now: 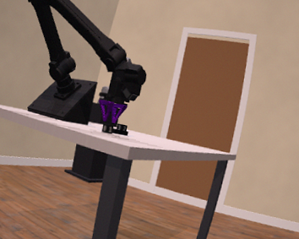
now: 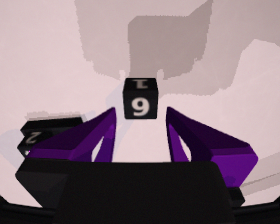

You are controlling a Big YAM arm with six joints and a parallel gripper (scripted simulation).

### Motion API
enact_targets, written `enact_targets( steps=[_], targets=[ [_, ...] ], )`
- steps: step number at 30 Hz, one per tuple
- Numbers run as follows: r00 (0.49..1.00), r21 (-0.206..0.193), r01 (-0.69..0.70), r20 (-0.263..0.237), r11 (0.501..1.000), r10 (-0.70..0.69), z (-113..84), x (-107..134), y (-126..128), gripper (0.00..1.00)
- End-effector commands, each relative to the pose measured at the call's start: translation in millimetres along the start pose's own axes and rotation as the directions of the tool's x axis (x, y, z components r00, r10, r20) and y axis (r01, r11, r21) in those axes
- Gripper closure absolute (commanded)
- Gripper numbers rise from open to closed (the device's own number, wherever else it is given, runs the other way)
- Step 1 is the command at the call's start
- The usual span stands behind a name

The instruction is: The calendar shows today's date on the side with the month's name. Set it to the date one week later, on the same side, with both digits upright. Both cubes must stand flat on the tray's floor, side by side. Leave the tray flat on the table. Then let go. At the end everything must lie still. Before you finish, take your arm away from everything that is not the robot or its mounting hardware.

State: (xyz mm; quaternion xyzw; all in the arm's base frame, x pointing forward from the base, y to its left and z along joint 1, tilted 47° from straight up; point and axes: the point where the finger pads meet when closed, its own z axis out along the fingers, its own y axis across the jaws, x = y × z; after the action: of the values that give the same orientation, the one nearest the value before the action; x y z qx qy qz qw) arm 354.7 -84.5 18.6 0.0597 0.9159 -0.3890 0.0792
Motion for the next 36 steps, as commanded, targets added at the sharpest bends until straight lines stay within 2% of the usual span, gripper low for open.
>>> enact_targets(
  steps=[1,15,36],
  targets=[
    [1.0,0.0,0.008,0.014,1.0,-0.008,-0.4,-4.7,3.7,0.56],
    [1.0,-0.001,-0.002,0.021,1.0,0.002,-2.1,-12.8,2.5,0.56],
    [1.0,-0.001,-0.002,0.021,1.0,0.002,-2.1,-13.0,2.4,0.56]
  ],
)
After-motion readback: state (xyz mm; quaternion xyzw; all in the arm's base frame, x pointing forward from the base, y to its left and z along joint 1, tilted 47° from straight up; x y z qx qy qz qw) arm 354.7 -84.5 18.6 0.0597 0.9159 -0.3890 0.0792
